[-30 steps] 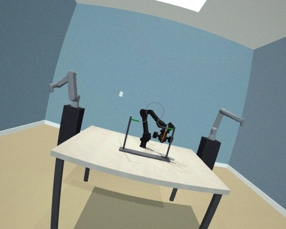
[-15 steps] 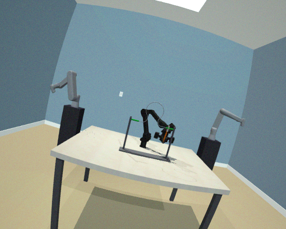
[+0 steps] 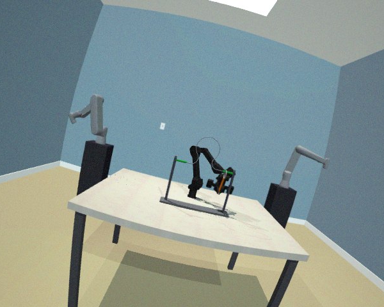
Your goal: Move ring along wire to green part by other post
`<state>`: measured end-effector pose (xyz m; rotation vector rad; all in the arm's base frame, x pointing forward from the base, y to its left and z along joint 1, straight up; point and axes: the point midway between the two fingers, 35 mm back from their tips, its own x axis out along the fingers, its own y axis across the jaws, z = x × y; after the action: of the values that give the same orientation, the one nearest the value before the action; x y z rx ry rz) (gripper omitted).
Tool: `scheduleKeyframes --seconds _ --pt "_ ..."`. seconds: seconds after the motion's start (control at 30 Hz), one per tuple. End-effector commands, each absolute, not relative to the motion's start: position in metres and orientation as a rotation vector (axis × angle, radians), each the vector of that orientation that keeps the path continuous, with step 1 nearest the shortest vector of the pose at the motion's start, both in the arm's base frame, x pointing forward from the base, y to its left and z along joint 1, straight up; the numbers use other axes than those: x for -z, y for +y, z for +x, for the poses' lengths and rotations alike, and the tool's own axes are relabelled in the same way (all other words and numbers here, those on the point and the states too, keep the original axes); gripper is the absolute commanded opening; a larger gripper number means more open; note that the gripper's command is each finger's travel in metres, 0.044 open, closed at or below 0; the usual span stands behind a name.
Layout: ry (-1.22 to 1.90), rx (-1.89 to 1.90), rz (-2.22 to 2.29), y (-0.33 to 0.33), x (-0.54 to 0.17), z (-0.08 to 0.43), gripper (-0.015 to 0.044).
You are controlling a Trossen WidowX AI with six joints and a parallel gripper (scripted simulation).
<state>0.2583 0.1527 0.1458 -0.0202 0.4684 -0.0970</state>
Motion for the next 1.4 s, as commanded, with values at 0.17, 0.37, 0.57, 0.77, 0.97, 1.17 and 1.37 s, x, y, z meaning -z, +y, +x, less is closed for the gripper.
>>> scheduleKeyframes --seconds 0.17,0.37,0.57,0.77,0.97,1.17,1.37 --pt "0.465 0.102 -0.014 0.152 -0.145 0.258 -0.0150" --pt "0.465 0.102 -0.014 0.152 -0.145 0.258 -0.0150" --pt "0.467 0.098 -0.020 0.153 -0.145 0.258 -0.0045" --pt "0.467 0.098 -0.020 0.153 -0.145 0.258 0.0113" --pt "0.474 0.100 -0.017 0.155 -0.149 0.248 0.0160" --pt "0.476 0.102 -0.014 0.158 -0.158 0.228 0.0160" --pt "0.470 0.101 -0.013 0.157 -0.167 0.214 0.0160"
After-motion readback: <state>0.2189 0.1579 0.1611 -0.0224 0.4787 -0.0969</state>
